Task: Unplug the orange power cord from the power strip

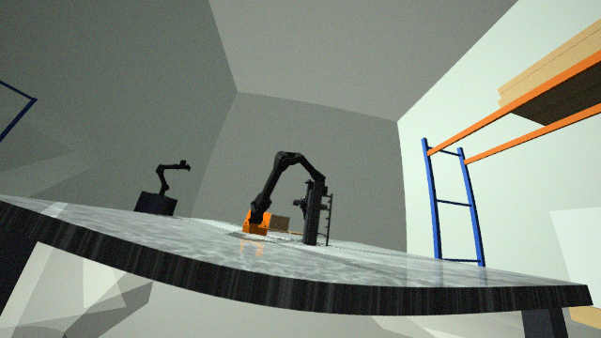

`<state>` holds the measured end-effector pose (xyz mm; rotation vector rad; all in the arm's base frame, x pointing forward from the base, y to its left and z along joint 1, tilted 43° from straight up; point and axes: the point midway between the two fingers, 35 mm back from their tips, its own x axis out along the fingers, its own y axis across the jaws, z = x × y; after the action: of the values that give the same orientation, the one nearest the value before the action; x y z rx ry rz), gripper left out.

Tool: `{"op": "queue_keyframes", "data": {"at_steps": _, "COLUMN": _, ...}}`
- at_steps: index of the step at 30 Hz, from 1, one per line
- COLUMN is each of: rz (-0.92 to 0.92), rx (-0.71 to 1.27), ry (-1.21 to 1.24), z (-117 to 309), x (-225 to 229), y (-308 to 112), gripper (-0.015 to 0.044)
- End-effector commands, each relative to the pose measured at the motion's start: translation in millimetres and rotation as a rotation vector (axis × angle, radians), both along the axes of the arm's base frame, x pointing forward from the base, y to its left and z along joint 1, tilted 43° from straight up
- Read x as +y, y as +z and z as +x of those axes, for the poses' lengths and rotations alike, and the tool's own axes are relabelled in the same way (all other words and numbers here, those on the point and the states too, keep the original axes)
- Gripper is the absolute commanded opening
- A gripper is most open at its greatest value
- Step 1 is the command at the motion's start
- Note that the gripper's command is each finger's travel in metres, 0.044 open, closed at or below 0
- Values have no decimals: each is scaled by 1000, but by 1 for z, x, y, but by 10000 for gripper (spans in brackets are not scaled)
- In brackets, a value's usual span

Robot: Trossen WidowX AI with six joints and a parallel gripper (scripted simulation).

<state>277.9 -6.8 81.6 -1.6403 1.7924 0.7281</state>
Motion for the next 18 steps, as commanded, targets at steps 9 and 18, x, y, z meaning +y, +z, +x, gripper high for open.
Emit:
{"op": "queue_keyframes", "data": {"at_steps": 9, "rz": 0, "rx": -1, "ry": -1, "z": -1, "x": -5, "y": -4, "gripper": 81}}
{"op": "queue_keyframes", "data": {"at_steps": 18, "rz": 0, "rx": -1, "ry": -1, "z": -1, "x": -5, "y": -4, "gripper": 2}}
